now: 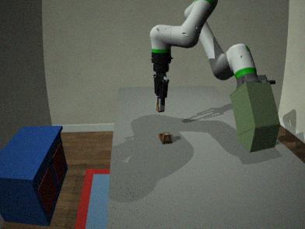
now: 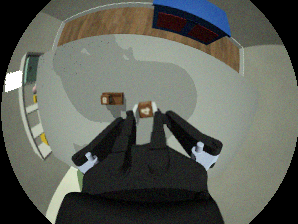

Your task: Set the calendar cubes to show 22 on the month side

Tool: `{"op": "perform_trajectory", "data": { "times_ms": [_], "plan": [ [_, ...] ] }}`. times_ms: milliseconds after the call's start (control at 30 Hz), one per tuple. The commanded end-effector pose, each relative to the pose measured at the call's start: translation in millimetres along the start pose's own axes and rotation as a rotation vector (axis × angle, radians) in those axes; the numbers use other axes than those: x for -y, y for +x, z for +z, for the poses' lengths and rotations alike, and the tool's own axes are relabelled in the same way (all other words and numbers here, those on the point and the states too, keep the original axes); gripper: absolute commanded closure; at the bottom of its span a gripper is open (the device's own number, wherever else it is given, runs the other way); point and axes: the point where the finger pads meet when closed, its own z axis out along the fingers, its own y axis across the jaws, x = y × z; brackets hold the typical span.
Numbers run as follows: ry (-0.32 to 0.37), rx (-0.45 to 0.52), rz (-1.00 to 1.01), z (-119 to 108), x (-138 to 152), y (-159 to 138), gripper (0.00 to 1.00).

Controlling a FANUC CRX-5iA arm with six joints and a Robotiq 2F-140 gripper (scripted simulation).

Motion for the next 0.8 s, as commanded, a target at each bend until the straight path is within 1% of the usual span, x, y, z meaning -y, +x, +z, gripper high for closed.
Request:
{"op": "perform_trajectory", "data": {
  "times_ms": [0, 200, 233, 267, 367, 433, 500, 767],
  "plan": [
    [0.012, 0.005, -0.173, -0.3, 1.5, 1.0, 0.83],
    [0.013, 0.004, -0.365, -0.3, 3.2, 1.8, 0.83],
    [0.013, 0.004, -0.372, -0.3, 3.3, 1.8, 0.83],
    [0.013, 0.004, -0.429, -0.3, 3.8, 2.1, 0.83],
    [0.013, 0.003, -0.453, -0.4, 4.0, 2.2, 0.83],
    [0.013, 0.003, -0.572, -0.4, 5.1, 2.7, 0.83],
    [0.013, 0.003, -0.607, -0.4, 5.4, 2.9, 0.83],
    [0.013, 0.001, -0.874, -0.5, 7.8, 4.0, 0.83]
  ]
}}
